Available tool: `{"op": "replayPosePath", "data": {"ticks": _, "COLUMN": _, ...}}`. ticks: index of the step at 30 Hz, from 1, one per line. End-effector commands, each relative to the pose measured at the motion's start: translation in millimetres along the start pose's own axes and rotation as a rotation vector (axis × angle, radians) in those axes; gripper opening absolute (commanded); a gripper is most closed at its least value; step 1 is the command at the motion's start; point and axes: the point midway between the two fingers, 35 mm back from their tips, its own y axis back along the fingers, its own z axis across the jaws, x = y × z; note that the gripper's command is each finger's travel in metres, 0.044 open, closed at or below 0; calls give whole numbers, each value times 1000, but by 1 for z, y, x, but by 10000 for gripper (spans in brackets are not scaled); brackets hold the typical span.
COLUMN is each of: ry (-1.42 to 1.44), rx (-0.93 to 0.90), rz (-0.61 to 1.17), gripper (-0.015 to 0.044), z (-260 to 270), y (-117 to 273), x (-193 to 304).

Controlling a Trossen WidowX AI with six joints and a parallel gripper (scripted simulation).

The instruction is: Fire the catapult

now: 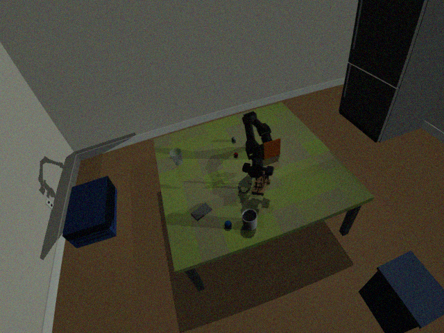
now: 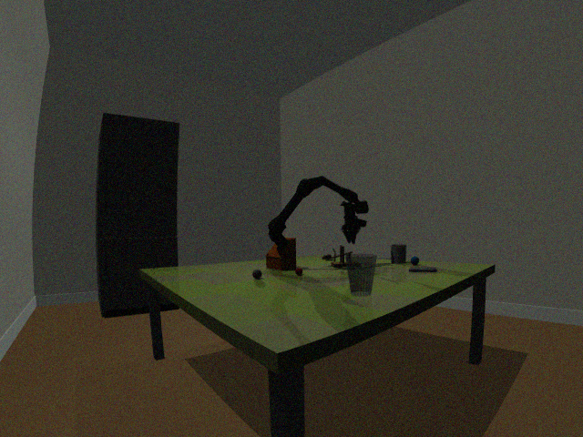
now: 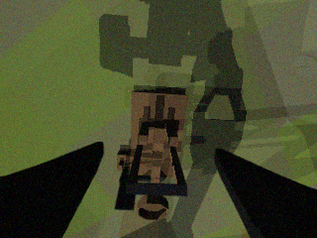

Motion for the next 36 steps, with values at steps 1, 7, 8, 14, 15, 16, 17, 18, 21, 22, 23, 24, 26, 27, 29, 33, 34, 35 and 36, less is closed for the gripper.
{"op": "replayPosePath", "data": {"ticks": 1, "ry": 10, "rx": 7, "rz": 26, "gripper": 440, "z": -2, "y": -33, "x": 6}}
{"op": "replayPosePath", "data": {"ticks": 7, "ry": 10, "rx": 7, "rz": 26, "gripper": 440, "z": -2, "y": -34, "x": 6}}
{"op": "replayPosePath", "data": {"ticks": 8, "ry": 10, "rx": 7, "rz": 26, "gripper": 440, "z": -2, "y": -35, "x": 6}}
{"op": "replayPosePath", "data": {"ticks": 14, "ry": 10, "rx": 7, "rz": 26, "gripper": 440, "z": -2, "y": -45, "x": 6}}
{"op": "replayPosePath", "data": {"ticks": 15, "ry": 10, "rx": 7, "rz": 26, "gripper": 440, "z": -2, "y": -47, "x": 6}}
{"op": "replayPosePath", "data": {"ticks": 16, "ry": 10, "rx": 8, "rz": 26, "gripper": 440, "z": -2, "y": -48, "x": 6}}
{"op": "replayPosePath", "data": {"ticks": 17, "ry": 10, "rx": 8, "rz": 26, "gripper": 440, "z": -2, "y": -50, "x": 6}}
{"op": "replayPosePath", "data": {"ticks": 18, "ry": 10, "rx": 8, "rz": 26, "gripper": 440, "z": -2, "y": -52, "x": 6}}
{"op": "replayPosePath", "data": {"ticks": 21, "ry": 10, "rx": 8, "rz": 26, "gripper": 440, "z": -2, "y": -57, "x": 6}}
{"op": "replayPosePath", "data": {"ticks": 22, "ry": 10, "rx": 8, "rz": 26, "gripper": 440, "z": -2, "y": -58, "x": 6}}
{"op": "replayPosePath", "data": {"ticks": 23, "ry": 10, "rx": 8, "rz": 26, "gripper": 440, "z": -2, "y": -60, "x": 6}}
{"op": "replayPosePath", "data": {"ticks": 24, "ry": 10, "rx": 8, "rz": 26, "gripper": 440, "z": -2, "y": -61, "x": 6}}
{"op": "replayPosePath", "data": {"ticks": 26, "ry": 10, "rx": 8, "rz": 27, "gripper": 440, "z": -2, "y": -65, "x": 6}}
{"op": "replayPosePath", "data": {"ticks": 27, "ry": 9, "rx": 8, "rz": 27, "gripper": 440, "z": -2, "y": -66, "x": 7}}
{"op": "replayPosePath", "data": {"ticks": 29, "ry": 9, "rx": 8, "rz": 27, "gripper": 440, "z": -2, "y": -70, "x": 7}}
{"op": "replayPosePath", "data": {"ticks": 33, "ry": 9, "rx": 8, "rz": 27, "gripper": 440, "z": -2, "y": -76, "x": 7}}
{"op": "replayPosePath", "data": {"ticks": 34, "ry": 9, "rx": 8, "rz": 27, "gripper": 440, "z": -2, "y": -78, "x": 7}}
{"op": "replayPosePath", "data": {"ticks": 35, "ry": 9, "rx": 8, "rz": 27, "gripper": 440, "z": -2, "y": -79, "x": 7}}
{"op": "replayPosePath", "data": {"ticks": 36, "ry": 9, "rx": 9, "rz": 27, "gripper": 440, "z": -2, "y": -81, "x": 8}}
